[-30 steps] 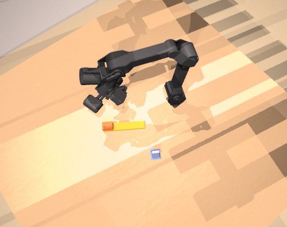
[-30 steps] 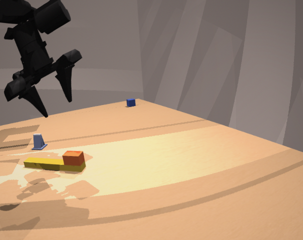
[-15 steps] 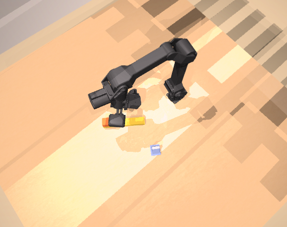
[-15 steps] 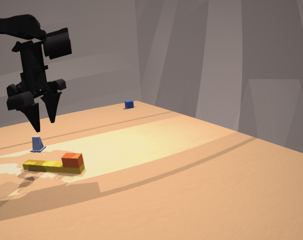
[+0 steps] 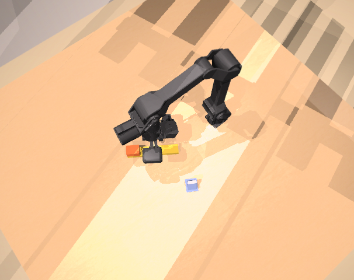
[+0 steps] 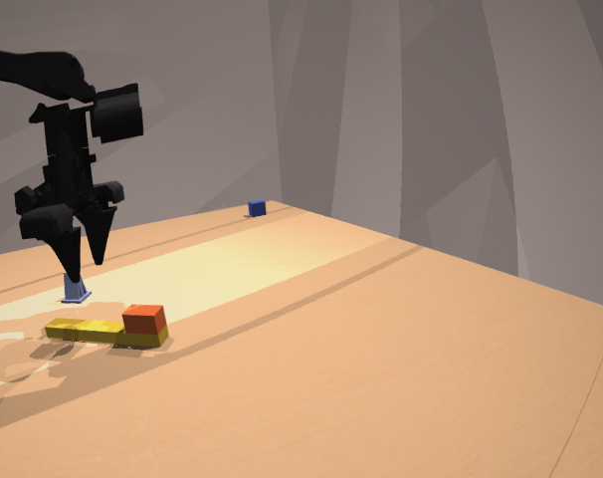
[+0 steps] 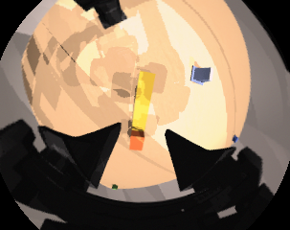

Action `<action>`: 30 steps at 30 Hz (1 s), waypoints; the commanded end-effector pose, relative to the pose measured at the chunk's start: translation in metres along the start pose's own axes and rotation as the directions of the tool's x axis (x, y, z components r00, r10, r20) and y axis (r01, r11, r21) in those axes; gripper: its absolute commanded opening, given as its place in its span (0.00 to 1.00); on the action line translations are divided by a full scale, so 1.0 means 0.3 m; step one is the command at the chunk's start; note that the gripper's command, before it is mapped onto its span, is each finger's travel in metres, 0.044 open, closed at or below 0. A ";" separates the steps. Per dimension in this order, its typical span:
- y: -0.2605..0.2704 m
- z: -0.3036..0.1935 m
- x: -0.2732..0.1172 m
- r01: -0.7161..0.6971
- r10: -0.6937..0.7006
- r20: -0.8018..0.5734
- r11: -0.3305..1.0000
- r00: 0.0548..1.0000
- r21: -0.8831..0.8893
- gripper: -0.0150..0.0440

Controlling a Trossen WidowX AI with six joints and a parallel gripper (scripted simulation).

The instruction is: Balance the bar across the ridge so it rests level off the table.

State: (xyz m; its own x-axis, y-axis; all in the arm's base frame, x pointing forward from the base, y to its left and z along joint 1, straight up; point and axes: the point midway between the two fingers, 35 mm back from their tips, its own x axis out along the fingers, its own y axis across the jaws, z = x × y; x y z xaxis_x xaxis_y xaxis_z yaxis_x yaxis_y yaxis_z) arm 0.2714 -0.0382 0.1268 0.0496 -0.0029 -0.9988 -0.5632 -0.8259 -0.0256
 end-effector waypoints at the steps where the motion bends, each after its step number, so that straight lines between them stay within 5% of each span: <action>1: 0.007 0.009 0.099 -0.016 0.016 0.023 1.000 1.000 -0.005 0.79; 30: 0.013 0.021 0.270 -0.016 0.016 0.023 1.000 1.000 -0.005 0.79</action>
State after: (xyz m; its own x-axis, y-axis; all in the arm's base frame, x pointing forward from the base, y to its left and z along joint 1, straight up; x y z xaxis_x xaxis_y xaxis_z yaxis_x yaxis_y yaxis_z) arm 0.2702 -0.0380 0.0515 0.0361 -0.0011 -0.9993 -0.5631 -0.8262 -0.0195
